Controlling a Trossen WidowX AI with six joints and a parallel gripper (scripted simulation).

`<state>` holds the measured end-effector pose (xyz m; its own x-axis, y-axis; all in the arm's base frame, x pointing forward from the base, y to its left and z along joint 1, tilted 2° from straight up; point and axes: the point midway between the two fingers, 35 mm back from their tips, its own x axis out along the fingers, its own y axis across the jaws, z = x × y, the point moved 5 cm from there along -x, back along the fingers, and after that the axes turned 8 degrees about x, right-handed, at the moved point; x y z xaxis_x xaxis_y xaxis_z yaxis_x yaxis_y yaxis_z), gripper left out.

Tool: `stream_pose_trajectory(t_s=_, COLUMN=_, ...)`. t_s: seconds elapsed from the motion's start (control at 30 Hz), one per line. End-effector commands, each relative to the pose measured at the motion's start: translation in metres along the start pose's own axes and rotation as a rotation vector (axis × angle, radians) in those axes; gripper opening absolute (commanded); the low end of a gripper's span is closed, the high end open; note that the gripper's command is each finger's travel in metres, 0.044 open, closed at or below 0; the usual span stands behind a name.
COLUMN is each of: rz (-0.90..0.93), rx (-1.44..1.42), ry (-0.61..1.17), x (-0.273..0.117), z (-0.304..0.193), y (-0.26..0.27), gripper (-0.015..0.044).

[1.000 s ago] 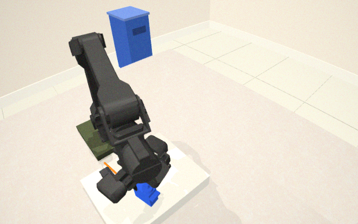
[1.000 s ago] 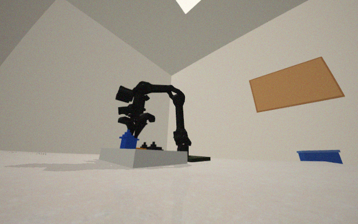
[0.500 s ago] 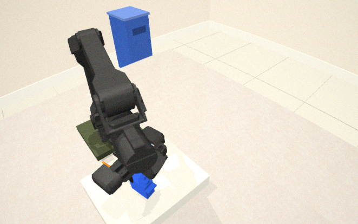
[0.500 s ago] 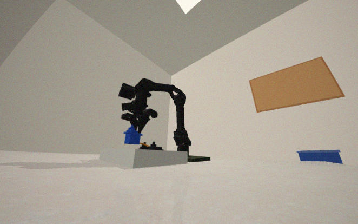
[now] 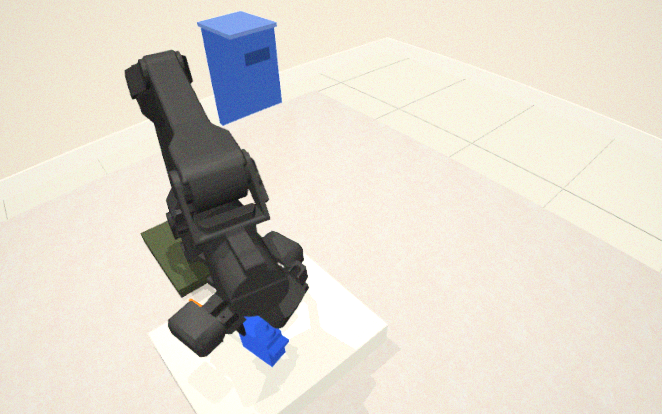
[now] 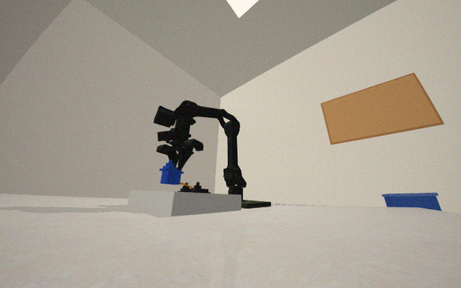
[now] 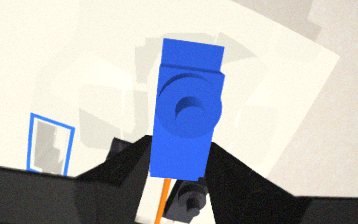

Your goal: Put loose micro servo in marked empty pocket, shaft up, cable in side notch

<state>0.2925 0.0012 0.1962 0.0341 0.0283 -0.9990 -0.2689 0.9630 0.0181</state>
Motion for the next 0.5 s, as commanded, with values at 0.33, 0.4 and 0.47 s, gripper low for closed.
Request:
stream_pose_trajectory(t_s=0.33, rz=0.003, rx=-0.003, ry=-0.009, x=-0.003, z=0.004, y=0.031, gripper=0.0)
stream_pose_trajectory(t_s=0.4, rz=0.005, rx=-0.003, ry=-0.009, x=-0.003, z=0.005, y=0.041, gripper=0.0)
stream_pose_trajectory(t_s=0.47, rz=0.006, rx=-0.003, ry=-0.009, x=-0.003, z=0.005, y=0.051, gripper=0.0)
